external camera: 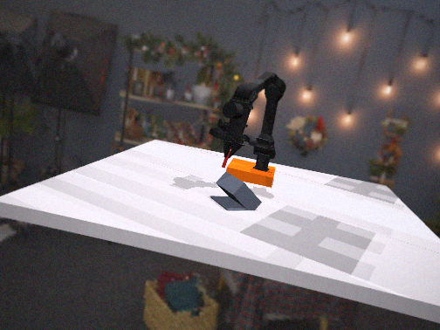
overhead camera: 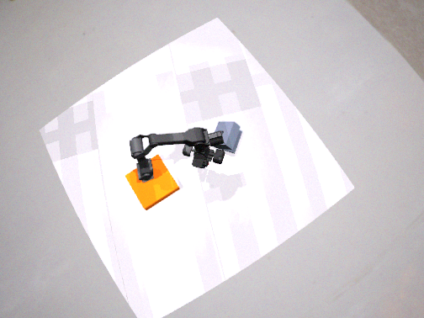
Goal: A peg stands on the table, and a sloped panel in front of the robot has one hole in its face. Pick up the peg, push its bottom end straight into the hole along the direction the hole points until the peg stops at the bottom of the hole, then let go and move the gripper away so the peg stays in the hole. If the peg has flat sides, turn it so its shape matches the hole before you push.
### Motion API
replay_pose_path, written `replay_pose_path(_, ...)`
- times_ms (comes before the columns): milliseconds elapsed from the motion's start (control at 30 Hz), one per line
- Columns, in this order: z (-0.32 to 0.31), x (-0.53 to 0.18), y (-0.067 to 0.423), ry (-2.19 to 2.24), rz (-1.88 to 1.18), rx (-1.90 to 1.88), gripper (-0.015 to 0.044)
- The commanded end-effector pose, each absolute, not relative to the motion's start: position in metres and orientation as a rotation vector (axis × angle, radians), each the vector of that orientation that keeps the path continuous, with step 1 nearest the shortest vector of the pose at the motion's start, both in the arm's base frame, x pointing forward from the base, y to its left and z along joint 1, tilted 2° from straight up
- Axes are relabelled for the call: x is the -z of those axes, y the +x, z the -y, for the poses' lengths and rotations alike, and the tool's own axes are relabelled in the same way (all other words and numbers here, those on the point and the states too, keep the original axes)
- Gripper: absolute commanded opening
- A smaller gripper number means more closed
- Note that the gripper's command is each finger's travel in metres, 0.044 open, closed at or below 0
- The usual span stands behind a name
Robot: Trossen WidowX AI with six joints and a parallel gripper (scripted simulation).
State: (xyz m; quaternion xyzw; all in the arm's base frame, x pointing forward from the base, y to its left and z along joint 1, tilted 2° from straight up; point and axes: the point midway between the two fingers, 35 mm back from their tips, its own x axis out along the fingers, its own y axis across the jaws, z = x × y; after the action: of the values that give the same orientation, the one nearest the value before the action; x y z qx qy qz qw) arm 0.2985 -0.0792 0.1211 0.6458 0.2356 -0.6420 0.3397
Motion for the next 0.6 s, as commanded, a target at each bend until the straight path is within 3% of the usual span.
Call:
replay_pose_path(0, 0.075, -0.121, 0.303, 1.645, -0.621, 1.645, 0.0)
replay_pose_path(567, 0.059, -0.124, 0.313, 1.537, -0.642, 1.559, 0.0)
